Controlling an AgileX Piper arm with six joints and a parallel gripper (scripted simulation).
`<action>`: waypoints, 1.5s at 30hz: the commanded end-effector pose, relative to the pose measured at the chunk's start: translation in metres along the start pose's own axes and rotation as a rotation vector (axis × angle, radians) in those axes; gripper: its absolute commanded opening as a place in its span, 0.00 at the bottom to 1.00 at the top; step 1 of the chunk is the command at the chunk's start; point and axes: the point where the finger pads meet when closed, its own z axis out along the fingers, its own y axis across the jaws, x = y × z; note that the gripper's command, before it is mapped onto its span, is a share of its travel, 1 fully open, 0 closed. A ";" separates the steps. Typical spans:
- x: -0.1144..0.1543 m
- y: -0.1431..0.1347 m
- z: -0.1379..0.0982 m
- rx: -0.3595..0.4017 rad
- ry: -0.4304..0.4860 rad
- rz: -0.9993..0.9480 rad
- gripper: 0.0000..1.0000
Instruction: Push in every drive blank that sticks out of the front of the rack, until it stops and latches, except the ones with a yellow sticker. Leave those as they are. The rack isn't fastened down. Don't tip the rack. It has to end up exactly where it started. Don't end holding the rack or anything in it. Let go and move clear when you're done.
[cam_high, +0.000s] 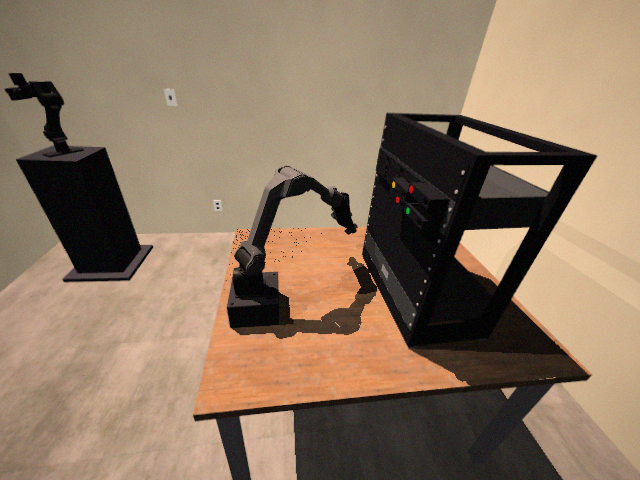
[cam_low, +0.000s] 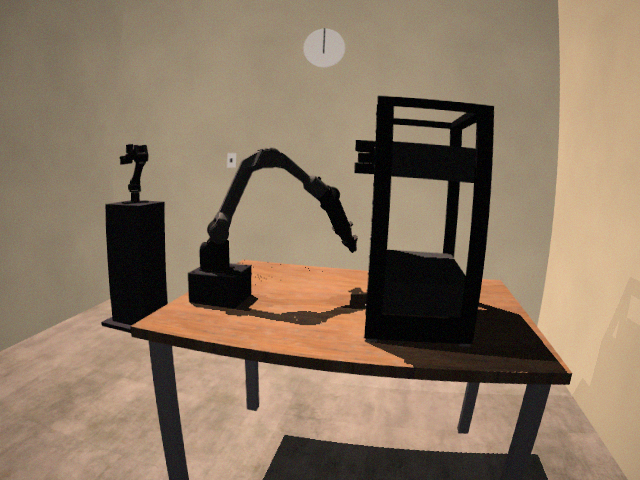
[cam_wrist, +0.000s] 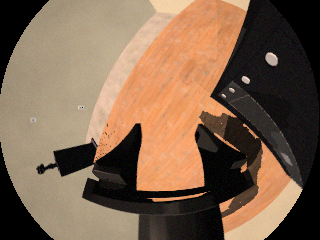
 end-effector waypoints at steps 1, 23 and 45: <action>-0.001 0.000 -0.001 0.000 -0.002 -0.001 1.00; -0.001 0.000 -0.001 0.000 -0.002 -0.001 1.00; -0.003 -0.009 -0.020 0.025 -0.015 0.009 1.00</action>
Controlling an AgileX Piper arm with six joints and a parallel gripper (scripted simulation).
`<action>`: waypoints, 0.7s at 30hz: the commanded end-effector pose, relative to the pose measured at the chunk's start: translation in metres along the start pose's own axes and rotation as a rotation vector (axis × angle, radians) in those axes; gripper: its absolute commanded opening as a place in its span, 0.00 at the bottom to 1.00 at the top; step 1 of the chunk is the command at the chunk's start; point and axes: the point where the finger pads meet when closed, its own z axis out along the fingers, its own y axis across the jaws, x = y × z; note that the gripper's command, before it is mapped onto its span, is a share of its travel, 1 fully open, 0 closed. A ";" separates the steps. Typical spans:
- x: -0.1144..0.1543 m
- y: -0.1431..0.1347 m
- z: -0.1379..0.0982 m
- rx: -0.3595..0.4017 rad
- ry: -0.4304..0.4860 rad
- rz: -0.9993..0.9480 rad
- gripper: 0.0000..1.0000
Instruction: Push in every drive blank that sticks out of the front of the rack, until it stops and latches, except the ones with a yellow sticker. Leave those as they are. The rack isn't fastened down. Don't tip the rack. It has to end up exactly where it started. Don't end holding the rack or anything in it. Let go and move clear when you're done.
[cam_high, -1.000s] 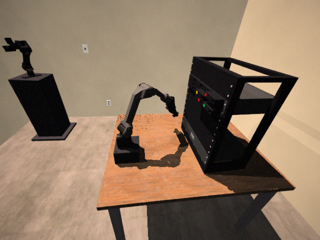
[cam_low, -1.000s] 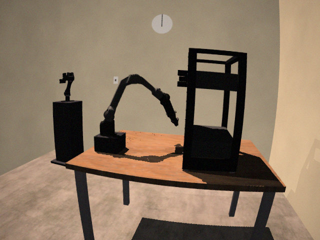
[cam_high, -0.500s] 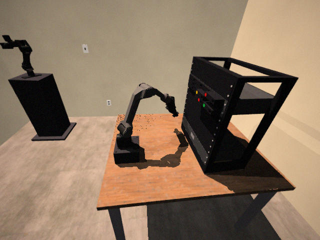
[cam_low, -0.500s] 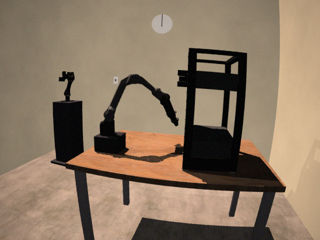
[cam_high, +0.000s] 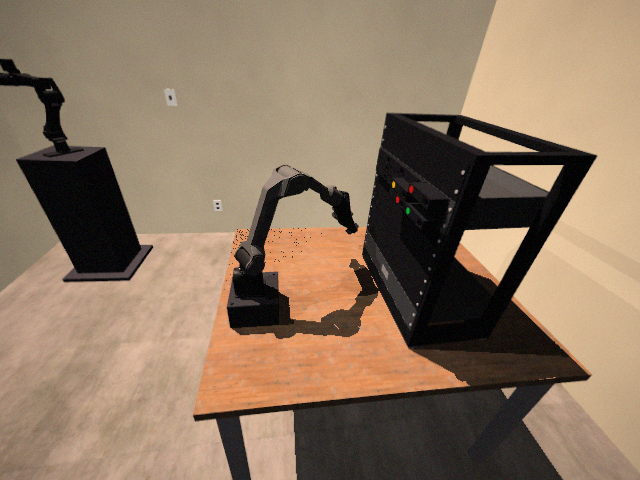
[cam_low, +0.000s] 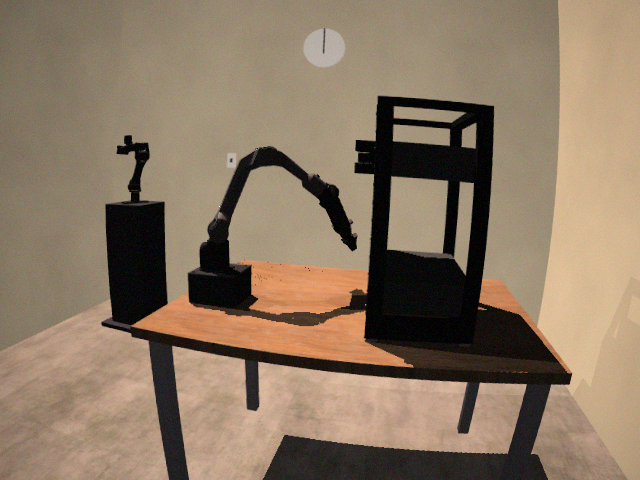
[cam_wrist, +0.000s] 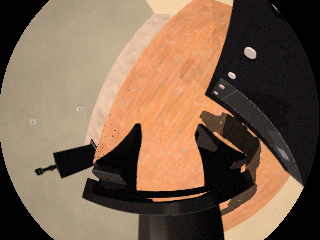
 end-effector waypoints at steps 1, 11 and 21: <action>-0.002 -0.005 -0.012 0.014 -0.010 0.005 1.00; -0.001 -0.036 -0.074 0.105 -0.054 0.039 1.00; 0.028 -0.088 -0.179 0.305 -0.137 0.120 1.00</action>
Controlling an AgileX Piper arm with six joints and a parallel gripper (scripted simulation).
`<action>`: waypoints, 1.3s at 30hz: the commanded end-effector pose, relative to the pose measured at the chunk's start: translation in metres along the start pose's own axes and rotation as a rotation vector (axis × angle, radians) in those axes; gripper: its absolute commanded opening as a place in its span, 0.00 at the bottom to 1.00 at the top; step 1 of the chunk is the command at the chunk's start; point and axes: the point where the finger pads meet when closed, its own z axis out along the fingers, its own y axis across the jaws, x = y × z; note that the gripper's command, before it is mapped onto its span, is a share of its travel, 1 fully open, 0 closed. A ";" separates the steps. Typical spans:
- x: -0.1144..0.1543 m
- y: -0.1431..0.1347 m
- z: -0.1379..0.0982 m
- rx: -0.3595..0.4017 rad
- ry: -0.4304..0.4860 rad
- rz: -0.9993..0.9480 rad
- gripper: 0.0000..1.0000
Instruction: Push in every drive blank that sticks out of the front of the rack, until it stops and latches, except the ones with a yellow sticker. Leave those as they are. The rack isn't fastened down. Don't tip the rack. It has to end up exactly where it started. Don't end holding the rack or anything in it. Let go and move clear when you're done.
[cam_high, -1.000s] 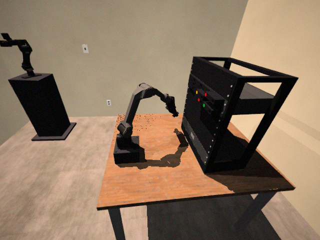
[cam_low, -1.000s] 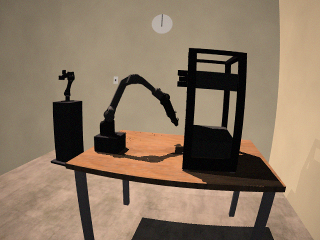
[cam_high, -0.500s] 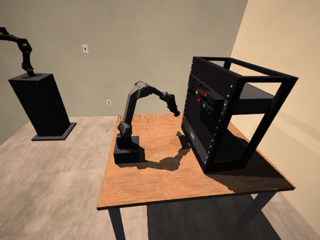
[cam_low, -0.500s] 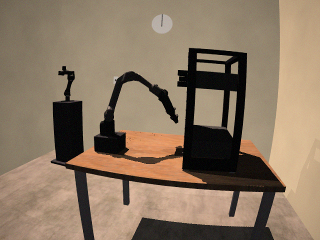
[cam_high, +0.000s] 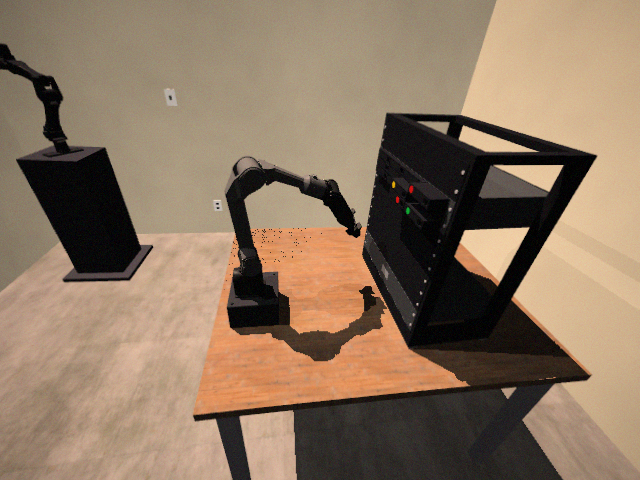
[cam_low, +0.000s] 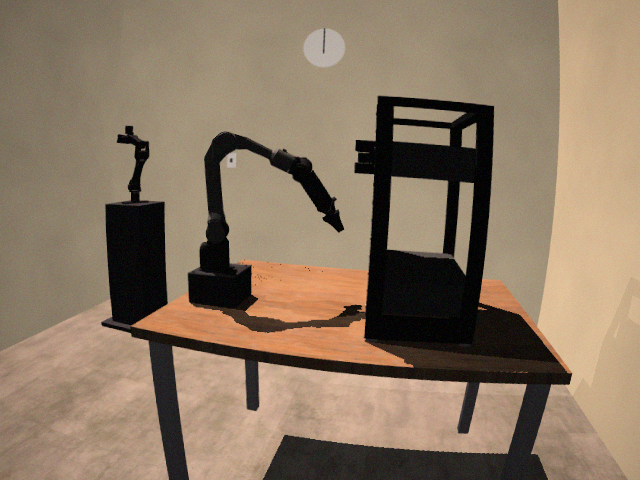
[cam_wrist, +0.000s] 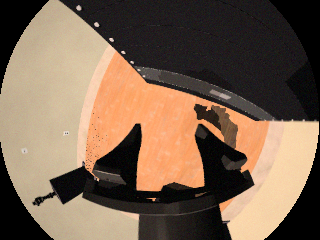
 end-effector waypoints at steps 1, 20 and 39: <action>0.004 -0.010 -0.014 0.029 -0.010 0.011 1.00; 0.059 -0.095 -0.114 0.341 -0.123 0.143 1.00; 0.069 -0.105 -0.127 0.390 -0.141 0.161 1.00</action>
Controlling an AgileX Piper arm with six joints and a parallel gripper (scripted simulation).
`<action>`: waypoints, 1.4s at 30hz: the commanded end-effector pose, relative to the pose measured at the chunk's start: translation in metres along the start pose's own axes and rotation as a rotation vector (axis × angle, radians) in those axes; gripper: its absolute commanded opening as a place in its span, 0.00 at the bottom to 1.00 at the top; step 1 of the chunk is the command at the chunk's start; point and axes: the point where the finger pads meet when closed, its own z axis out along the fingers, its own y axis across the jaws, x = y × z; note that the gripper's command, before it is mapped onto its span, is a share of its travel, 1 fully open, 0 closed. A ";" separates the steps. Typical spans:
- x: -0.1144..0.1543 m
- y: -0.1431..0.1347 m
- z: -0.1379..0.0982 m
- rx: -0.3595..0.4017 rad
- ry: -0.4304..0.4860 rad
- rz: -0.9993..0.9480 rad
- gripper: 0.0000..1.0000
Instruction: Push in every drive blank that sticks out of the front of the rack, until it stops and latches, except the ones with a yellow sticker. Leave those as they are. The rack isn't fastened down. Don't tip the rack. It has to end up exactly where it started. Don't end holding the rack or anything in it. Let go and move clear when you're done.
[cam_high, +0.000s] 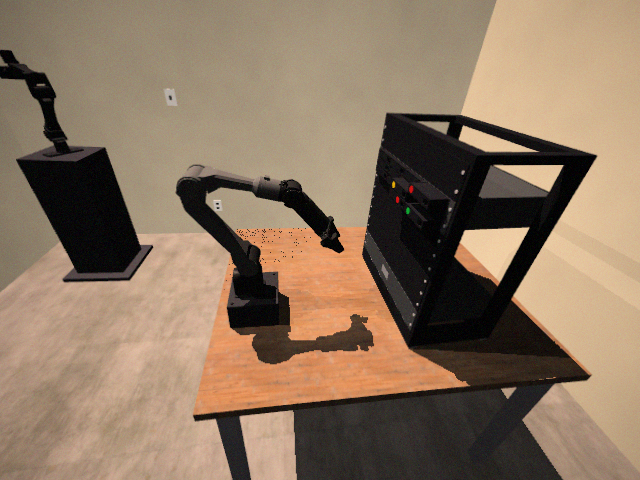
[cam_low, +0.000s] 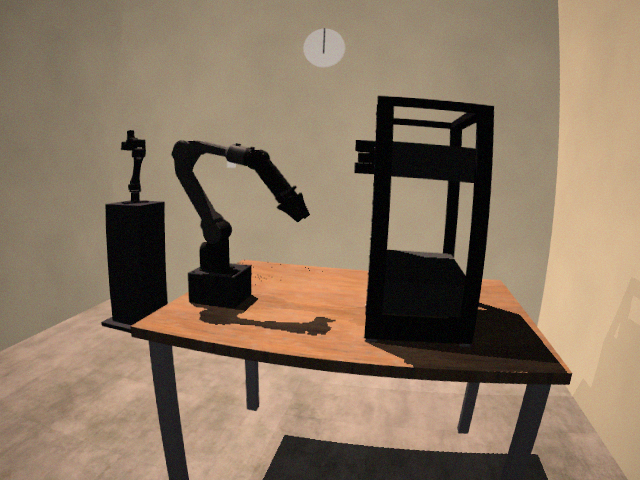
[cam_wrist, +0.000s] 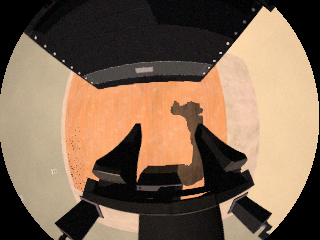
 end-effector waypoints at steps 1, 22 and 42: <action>0.000 -0.001 -0.001 0.004 -0.005 -0.001 1.00; -0.038 -0.046 -0.012 0.162 -0.182 -0.093 1.00; -0.112 -0.112 -0.073 0.497 -0.528 -0.431 1.00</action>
